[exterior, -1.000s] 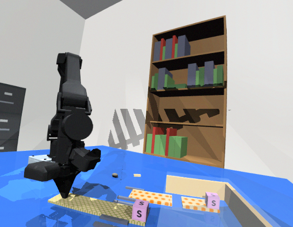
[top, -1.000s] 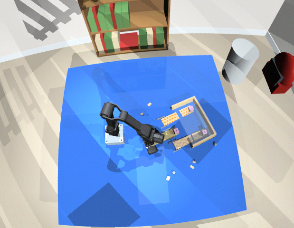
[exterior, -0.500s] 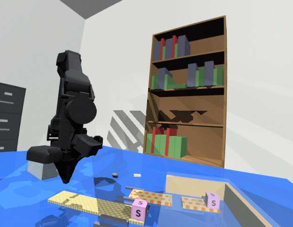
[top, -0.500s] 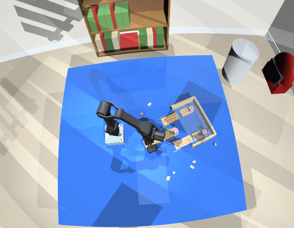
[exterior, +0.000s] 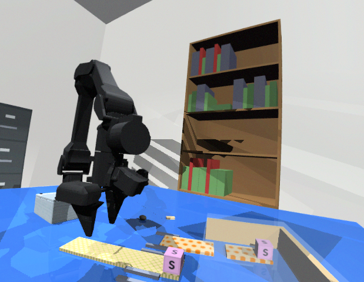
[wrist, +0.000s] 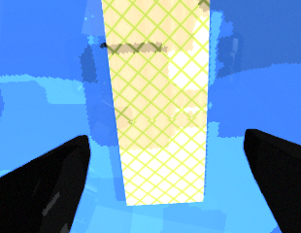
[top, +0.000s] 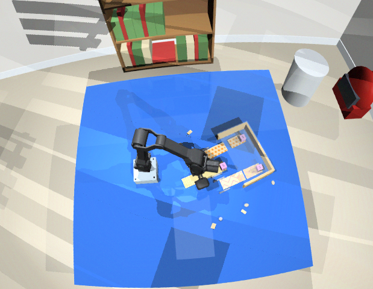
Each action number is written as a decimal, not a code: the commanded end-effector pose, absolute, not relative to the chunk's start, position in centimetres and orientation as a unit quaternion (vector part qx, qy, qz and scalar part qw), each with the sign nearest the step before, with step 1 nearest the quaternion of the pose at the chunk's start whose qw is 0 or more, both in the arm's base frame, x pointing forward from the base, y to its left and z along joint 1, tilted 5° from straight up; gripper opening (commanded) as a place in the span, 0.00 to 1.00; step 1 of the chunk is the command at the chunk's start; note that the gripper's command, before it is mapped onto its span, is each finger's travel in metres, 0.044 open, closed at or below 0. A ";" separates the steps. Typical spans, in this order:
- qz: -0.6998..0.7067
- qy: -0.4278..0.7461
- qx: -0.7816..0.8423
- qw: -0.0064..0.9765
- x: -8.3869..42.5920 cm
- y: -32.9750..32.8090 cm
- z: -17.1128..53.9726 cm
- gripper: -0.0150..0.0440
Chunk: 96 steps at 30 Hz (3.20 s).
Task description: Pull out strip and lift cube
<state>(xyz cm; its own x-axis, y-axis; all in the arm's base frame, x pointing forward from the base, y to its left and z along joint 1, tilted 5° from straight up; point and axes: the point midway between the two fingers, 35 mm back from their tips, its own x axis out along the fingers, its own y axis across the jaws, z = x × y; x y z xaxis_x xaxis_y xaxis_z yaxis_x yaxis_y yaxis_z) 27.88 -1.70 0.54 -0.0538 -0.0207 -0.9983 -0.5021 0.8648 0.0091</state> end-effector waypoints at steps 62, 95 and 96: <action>0.184 0.697 -0.184 0.669 41.5 5.9 -0.6 0.68; 0.184 0.695 -0.186 0.669 41.5 5.9 -3.2 0.44; 0.184 0.695 -0.186 0.669 41.5 5.9 -3.2 0.43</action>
